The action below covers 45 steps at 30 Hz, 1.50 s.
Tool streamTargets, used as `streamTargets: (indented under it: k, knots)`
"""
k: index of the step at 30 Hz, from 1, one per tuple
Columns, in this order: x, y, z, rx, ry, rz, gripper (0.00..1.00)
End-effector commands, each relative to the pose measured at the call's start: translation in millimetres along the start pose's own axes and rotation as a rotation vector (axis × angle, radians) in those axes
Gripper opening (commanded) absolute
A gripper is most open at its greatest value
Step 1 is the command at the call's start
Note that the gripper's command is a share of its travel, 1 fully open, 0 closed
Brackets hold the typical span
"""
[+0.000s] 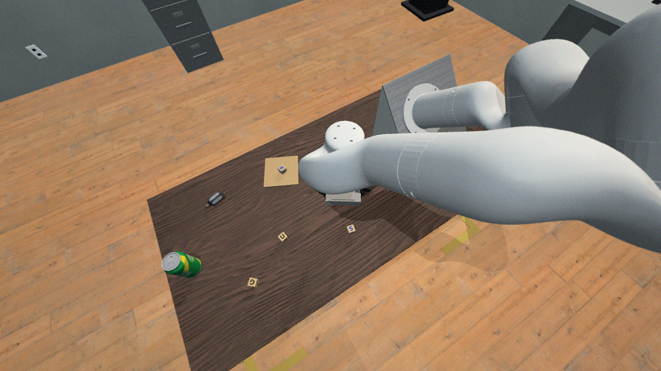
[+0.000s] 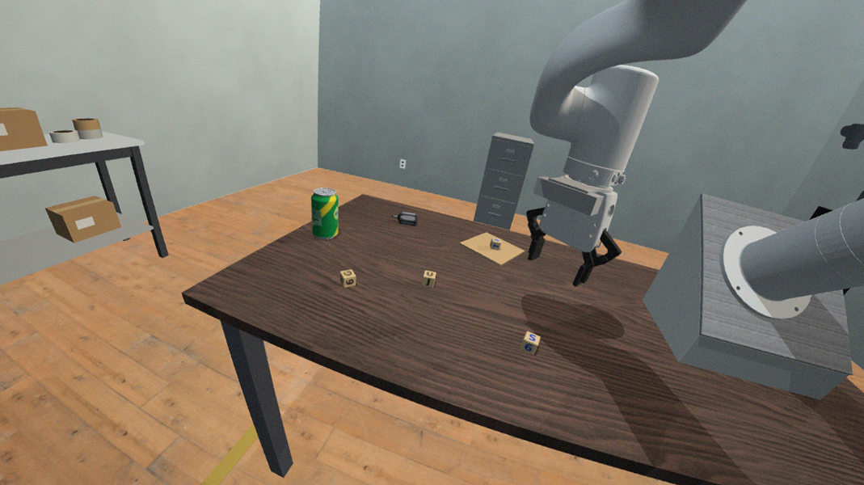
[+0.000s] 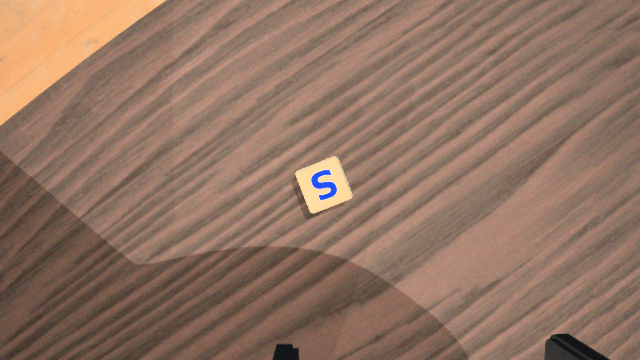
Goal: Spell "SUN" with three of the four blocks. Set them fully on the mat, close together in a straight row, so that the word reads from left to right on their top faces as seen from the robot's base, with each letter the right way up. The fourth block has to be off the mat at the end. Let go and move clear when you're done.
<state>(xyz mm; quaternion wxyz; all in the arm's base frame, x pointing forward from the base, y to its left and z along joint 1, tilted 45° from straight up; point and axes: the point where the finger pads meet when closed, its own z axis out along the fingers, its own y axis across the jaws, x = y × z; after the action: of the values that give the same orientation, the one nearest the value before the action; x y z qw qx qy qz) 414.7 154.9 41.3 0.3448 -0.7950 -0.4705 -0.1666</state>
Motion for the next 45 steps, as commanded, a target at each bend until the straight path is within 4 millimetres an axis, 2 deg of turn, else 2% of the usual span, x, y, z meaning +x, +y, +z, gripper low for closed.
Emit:
streamTargets:
  k: [1, 11, 13, 17, 18, 20, 22, 24, 25, 29, 31, 34, 35, 37, 38, 40, 41, 45]
  knots:
    - [0.3, 0.6, -0.5, -0.001, 0.001, 0.000, 1.00]
    - [4.4, 7.6, -0.2, -0.001, 0.004, -0.001, 1.00]
    - [12.6, 21.9, 0.3, -0.001, 0.011, -0.002, 1.00]
    - [40.6, 69.8, 1.8, 0.001, 0.033, -0.006, 1.00]
    - [44.4, 76.4, 2.0, 0.001, 0.035, -0.007, 1.00]
    - [44.5, 76.5, 2.0, 0.001, 0.035, -0.007, 1.00]
    - [62.7, 107.2, 2.7, 0.004, 0.046, -0.010, 1.00]
    - [66.3, 113.3, 2.8, 0.005, 0.048, -0.010, 1.00]
    - [75.4, 128.7, 3.1, 0.007, 0.052, -0.012, 1.00]
    - [77.9, 132.8, 3.2, 0.007, 0.053, -0.012, 1.00]
    - [99.6, 169.0, 3.6, 0.011, 0.059, -0.015, 1.00]
    - [101.3, 171.9, 3.7, 0.012, 0.060, -0.015, 1.00]
    - [112.6, 190.8, 3.8, 0.014, 0.060, -0.016, 1.00]
    - [112.6, 190.8, 3.8, 0.014, 0.060, -0.016, 1.00]
    - [123.3, 208.6, 3.8, 0.016, 0.060, -0.017, 1.00]
    - [123.3, 208.6, 3.8, 0.016, 0.060, -0.017, 1.00]
    - [133.2, 225.3, 3.7, 0.017, 0.058, -0.017, 1.00]
    - [133.2, 225.3, 3.7, 0.017, 0.058, -0.017, 1.00]
